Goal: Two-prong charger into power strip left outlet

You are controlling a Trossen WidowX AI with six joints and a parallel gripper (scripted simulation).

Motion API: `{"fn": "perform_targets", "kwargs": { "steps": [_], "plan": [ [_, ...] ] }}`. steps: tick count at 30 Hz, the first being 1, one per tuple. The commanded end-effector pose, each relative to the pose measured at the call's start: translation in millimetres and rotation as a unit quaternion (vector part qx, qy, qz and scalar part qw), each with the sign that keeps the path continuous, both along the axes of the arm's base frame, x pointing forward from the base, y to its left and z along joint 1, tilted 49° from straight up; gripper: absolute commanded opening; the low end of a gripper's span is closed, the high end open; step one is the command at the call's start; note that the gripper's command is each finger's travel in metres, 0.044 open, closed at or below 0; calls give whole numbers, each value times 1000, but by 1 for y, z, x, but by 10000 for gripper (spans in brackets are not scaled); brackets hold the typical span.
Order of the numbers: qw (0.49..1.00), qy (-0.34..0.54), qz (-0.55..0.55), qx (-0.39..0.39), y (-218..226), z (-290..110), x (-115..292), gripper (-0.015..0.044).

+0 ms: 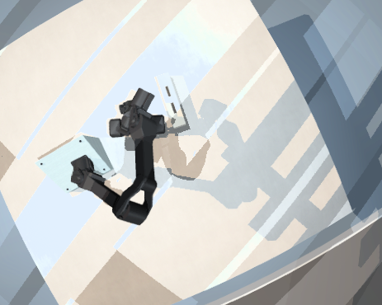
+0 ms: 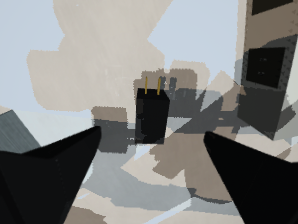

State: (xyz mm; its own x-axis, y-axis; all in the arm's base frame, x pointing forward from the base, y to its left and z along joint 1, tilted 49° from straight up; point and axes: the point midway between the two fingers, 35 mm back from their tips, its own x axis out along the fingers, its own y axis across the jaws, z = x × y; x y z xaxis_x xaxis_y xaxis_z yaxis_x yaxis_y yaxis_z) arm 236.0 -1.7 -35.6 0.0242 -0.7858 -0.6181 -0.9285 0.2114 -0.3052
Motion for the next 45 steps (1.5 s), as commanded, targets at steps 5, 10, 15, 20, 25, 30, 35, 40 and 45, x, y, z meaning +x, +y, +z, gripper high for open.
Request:
{"fn": "perform_targets", "kwargs": {
  "steps": [5,10,15,20,25,30,35,40,45],
  "plan": [
    [1000,5,1,-3,-10,-8,-1,440],
    [1000,5,1,-2,-16,-14,0,440],
    [1000,5,1,-3,-22,-19,0,440],
    [1000,5,1,-3,-28,-24,0,440],
    [1000,5,1,-4,-34,-29,0,440],
    [1000,5,1,-5,-39,-33,0,440],
    [1000,0,0,-2,-36,-31,2,361],
    [1000,0,0,-2,-36,-31,2,230],
    [1000,0,0,-2,-36,-31,2,138]
  ]
}}
